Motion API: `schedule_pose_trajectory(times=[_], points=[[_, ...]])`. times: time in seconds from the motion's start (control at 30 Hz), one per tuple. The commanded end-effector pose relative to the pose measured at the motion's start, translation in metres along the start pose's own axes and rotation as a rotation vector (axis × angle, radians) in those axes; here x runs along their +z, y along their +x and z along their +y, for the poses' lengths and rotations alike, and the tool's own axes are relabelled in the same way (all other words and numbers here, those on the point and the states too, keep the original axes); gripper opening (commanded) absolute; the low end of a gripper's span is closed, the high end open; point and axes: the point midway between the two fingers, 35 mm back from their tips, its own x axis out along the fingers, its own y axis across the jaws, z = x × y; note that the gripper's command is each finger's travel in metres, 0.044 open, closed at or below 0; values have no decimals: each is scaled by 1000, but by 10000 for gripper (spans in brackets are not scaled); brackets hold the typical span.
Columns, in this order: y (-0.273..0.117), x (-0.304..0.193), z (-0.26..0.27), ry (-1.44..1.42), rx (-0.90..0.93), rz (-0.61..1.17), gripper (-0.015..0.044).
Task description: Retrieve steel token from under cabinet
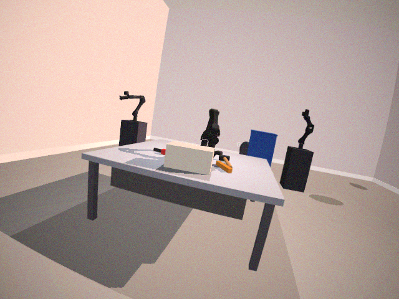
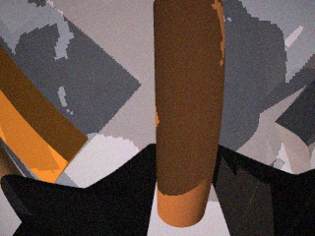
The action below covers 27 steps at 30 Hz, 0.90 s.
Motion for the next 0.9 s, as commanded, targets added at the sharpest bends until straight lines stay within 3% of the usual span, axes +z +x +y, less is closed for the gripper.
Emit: schedule_pose_trajectory(times=[0.0, 0.87], points=[[0, 7, 0, -2, 1, -2, 0], [-1, 35, 0, -2, 1, -4, 0]])
